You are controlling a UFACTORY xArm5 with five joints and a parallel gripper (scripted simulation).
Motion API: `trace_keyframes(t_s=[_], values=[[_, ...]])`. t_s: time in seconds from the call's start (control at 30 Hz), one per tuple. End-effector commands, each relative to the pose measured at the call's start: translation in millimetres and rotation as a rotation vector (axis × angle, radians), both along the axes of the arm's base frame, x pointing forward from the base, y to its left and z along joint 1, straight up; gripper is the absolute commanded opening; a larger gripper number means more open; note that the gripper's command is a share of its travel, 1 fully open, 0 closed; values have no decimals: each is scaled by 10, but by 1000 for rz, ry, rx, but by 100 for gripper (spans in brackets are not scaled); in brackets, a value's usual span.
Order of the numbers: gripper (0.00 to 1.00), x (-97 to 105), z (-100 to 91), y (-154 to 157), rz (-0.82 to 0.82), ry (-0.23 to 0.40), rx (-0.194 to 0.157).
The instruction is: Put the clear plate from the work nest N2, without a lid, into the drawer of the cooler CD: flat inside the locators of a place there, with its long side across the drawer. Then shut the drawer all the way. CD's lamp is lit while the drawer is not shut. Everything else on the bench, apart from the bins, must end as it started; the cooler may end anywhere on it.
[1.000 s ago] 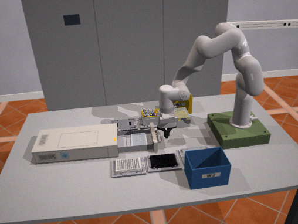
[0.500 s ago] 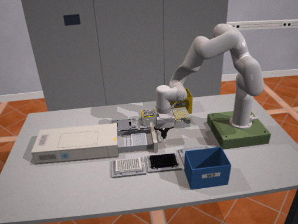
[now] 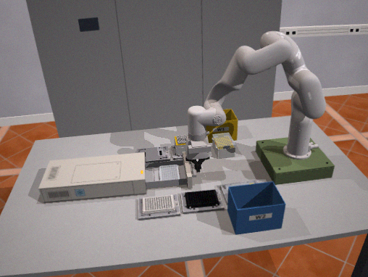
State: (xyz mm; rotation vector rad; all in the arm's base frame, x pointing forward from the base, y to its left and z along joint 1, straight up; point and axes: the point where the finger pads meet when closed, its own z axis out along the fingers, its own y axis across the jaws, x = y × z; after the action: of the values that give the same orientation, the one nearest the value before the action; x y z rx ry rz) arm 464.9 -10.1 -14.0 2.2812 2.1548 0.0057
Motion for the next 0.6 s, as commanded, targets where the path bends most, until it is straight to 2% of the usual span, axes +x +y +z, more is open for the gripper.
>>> trace_keyframes(t_s=[0.0,0.57], values=[[0,46,17,-2,0,-4,-7],[0,296,19,-16,0,-5,-7]])
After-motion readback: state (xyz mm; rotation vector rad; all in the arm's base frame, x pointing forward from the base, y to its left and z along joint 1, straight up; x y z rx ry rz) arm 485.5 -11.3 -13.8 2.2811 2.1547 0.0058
